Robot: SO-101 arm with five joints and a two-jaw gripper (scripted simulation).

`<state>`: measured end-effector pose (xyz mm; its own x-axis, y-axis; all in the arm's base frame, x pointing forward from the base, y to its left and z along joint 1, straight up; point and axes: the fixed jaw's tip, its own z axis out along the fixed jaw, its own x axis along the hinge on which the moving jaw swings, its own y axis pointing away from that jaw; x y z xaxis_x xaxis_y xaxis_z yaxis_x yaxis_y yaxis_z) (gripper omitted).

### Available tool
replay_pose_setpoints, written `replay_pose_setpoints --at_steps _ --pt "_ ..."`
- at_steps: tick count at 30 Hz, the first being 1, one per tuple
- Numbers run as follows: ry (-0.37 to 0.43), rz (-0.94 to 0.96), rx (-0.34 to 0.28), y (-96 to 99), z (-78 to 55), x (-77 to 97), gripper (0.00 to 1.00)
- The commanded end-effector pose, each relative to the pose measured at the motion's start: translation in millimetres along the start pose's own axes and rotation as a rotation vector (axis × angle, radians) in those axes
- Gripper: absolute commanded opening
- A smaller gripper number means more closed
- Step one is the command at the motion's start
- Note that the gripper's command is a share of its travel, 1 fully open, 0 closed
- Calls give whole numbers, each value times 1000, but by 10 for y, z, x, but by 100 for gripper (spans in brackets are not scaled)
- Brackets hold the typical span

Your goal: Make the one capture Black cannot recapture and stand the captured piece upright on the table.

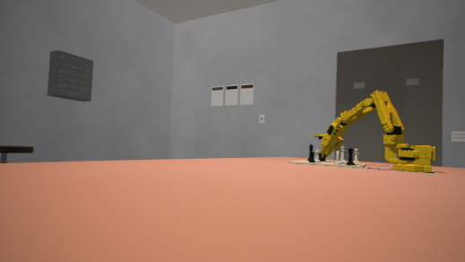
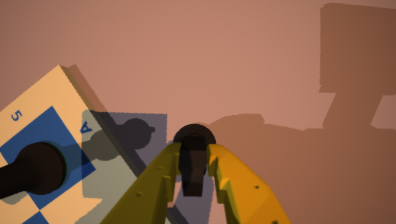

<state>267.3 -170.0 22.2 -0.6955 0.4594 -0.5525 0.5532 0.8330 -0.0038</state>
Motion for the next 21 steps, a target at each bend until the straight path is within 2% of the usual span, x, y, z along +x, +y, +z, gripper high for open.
replay_pose_setpoints --at_steps 1,10,21 --pt "29 3 2 -16 49 84 7" --pt "29 3 2 -16 49 84 13" --pt "29 3 0 -6 48 84 13"
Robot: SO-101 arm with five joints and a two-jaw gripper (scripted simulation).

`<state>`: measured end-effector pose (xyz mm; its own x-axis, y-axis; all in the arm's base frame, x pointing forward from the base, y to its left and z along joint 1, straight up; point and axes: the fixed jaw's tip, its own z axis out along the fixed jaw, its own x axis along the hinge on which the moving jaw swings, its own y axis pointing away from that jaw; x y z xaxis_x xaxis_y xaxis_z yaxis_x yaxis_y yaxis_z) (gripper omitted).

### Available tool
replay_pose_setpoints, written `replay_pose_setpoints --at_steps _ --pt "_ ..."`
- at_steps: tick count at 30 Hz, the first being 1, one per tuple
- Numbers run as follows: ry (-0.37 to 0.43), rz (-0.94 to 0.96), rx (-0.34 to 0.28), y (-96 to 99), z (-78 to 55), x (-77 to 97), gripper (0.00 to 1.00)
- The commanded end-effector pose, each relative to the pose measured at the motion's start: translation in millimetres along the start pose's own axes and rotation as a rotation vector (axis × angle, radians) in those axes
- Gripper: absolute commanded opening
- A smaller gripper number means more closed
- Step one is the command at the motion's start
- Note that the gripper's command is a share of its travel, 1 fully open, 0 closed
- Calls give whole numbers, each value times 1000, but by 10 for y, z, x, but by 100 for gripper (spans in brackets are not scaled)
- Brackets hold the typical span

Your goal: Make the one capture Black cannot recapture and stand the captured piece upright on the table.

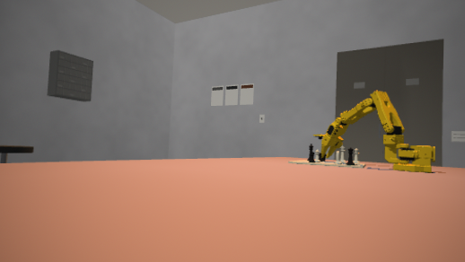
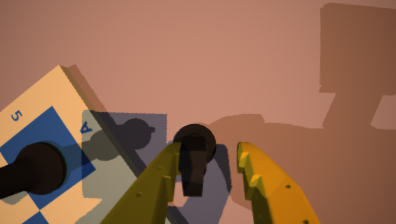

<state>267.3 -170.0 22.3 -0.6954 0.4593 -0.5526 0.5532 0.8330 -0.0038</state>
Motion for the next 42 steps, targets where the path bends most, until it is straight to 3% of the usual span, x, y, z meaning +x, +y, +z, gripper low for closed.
replay_pose_setpoints --at_steps 1,22,32,42 --pt "29 3 0 -2 48 84 13" --pt "29 3 -6 29 7 57 13" --pt "29 3 -6 29 -130 -28 13" --pt "28 3 -6 28 -374 -182 13"
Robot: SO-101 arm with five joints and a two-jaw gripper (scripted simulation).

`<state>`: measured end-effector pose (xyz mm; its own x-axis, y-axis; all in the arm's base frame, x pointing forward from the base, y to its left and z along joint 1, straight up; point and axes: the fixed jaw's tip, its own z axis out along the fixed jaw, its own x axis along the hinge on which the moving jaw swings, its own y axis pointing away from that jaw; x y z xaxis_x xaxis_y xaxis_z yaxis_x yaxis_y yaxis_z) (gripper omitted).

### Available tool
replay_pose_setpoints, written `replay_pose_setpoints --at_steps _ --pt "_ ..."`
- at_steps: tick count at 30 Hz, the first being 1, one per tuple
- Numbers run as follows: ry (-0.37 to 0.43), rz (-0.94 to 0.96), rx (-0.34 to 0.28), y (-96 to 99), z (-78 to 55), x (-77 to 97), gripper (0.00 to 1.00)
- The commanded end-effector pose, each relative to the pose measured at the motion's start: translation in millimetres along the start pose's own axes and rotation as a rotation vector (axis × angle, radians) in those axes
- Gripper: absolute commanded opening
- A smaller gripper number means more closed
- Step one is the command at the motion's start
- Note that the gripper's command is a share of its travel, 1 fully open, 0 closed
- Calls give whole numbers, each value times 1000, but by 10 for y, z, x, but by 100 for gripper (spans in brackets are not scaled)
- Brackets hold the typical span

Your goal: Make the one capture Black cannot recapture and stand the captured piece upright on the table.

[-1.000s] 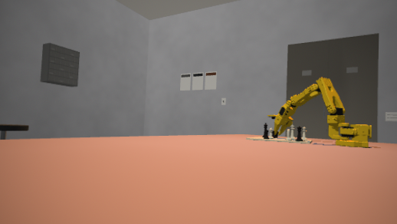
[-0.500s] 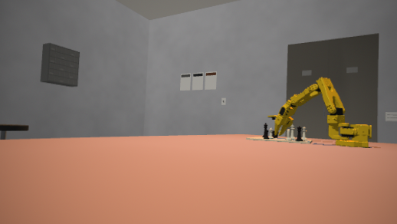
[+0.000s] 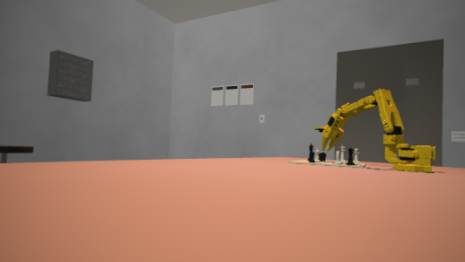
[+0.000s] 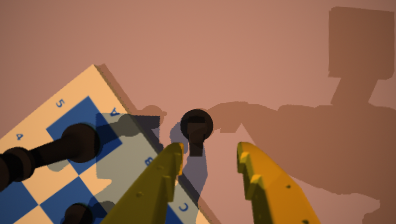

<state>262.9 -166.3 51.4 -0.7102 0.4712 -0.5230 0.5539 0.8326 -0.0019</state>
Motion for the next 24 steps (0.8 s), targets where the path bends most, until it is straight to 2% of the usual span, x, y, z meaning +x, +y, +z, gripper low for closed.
replay_pose_setpoints --at_steps 1,5,13,24 --pt "-7 1 -5 23 -126 -77 13" --pt "-7 1 -5 22 -212 -127 13" --pt "-7 1 -5 22 -299 -177 13" --pt "-7 1 -5 22 -332 -194 13"
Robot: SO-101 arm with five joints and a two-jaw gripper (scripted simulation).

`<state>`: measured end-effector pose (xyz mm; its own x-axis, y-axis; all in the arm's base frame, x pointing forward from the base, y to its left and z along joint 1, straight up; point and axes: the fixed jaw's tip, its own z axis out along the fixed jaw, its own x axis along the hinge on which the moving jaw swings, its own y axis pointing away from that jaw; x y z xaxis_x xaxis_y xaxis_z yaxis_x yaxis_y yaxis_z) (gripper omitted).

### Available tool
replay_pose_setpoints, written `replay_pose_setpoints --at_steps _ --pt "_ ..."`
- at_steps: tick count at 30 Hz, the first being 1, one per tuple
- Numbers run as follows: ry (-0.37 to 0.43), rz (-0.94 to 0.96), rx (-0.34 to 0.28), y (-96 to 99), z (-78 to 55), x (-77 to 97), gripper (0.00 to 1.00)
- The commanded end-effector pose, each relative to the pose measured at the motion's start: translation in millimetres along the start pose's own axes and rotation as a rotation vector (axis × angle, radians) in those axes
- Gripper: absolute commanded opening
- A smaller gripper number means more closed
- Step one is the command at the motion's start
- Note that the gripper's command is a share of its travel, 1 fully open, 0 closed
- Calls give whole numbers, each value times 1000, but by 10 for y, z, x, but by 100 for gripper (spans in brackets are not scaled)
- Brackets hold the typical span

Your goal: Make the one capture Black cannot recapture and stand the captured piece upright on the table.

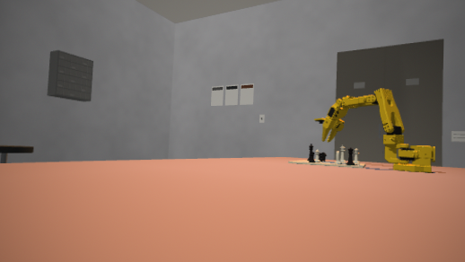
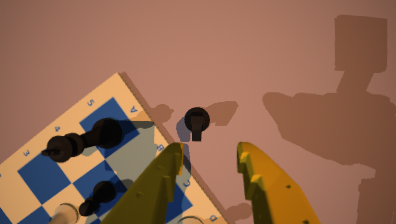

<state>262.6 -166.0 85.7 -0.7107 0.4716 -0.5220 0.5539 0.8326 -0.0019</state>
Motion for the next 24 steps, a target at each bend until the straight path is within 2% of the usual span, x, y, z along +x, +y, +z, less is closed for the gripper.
replay_pose_setpoints --at_steps 1,3,6,11,14,24 --pt "-8 1 -5 25 -38 -19 13" --pt "1 -13 -13 73 -51 -5 13" --pt "48 -84 -53 314 -124 76 13" --pt "177 -295 -149 895 -400 392 11" --pt "234 -395 -184 1101 -551 567 10" --pt "253 -430 -194 1163 -606 630 10"
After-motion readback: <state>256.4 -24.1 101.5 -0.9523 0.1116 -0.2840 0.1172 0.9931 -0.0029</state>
